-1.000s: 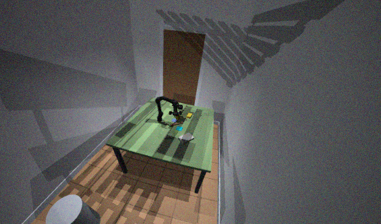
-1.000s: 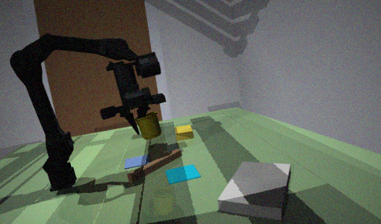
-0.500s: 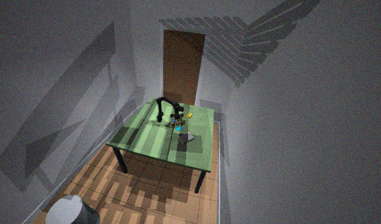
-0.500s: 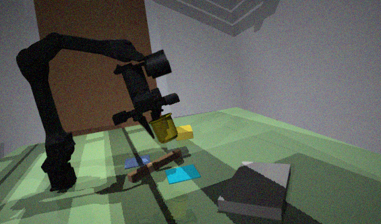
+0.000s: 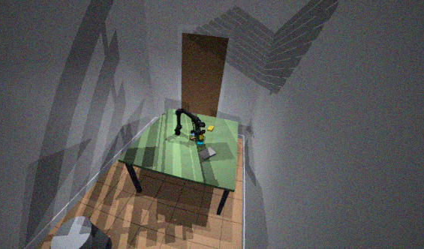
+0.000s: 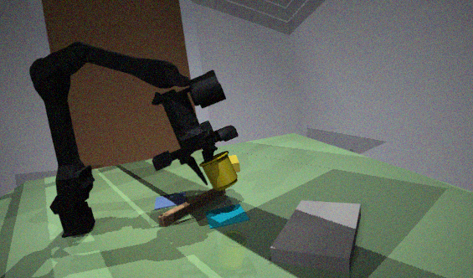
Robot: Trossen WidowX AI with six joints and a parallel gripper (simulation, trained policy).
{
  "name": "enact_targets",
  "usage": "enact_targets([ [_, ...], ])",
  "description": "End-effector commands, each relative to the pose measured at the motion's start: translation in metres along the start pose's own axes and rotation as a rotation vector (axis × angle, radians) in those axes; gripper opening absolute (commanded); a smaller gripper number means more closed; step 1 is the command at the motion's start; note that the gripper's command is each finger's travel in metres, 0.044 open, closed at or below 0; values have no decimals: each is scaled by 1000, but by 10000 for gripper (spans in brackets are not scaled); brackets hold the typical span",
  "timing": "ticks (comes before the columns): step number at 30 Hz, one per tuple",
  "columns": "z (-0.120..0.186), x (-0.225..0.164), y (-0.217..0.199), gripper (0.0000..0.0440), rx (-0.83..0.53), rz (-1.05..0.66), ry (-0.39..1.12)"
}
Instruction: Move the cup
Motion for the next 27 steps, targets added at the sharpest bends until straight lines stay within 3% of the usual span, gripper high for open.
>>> enact_targets([
  [1, -13, 3, -3, 3, -12, -4, -8],
  [13, -42, 5, -16, 60, -47, -25, -11],
  [19, -45, 9, -15, 156, -19, -48, -8],
  [27, -33, 14, -13, 169, 25, -63, 12],
])
Point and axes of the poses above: the point midway between the two fingers, 35 mm back from their tips, its own z axis back along the fingers, its own y axis across the jaws, x = y × z, the point moved 3 cm from there along z, back along the fingers, and after that the axes turned 4 degrees about -z, right-handed, at the moved point
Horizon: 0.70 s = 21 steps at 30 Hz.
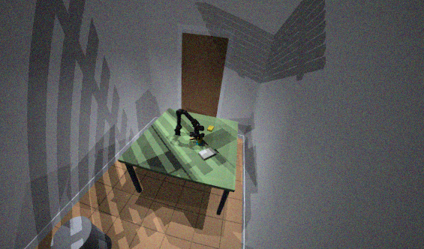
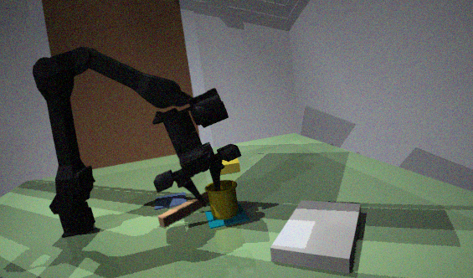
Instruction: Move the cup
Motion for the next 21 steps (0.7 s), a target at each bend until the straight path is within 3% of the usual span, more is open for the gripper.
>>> enact_targets([
  [1, 8, 1, -2, 172, 19, -1, 16],
  [17, 54, 12, -5, 234, 99, -41, 39],
  [21, 70, 17, -3, 279, 131, -52, 32],
])
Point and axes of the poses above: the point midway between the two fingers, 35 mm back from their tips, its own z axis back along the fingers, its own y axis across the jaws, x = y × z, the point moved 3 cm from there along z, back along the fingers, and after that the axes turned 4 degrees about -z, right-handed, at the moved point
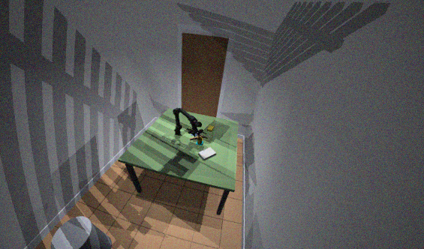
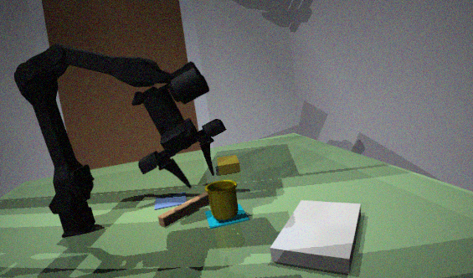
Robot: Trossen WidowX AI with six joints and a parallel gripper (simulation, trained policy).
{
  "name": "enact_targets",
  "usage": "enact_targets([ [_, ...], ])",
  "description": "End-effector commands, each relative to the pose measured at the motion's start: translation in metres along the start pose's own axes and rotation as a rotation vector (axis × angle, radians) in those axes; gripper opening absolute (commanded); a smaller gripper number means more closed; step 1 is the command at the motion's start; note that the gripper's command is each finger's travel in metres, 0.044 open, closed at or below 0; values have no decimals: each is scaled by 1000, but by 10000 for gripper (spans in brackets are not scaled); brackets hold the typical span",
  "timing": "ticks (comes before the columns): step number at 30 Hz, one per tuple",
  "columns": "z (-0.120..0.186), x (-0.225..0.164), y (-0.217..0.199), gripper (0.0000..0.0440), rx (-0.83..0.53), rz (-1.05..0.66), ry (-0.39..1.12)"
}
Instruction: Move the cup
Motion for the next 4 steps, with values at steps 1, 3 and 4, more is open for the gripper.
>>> enact_targets([
  [1, 19, 5, 7, 300, 47, -7, -3],
  [3, 25, 8, 9, 339, 56, -16, -6],
  [4, 28, 9, 10, 359, 60, -20, -8],
])
Point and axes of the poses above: the point midway between the two fingers, 35 mm back from their tips, its own z axis back along the fingers, its own y axis across the jaws, x = y × z, the point moved 3 cm from there along z, back along the fingers, and after that the axes turned 4 degrees about -z, right-handed, at the moved point
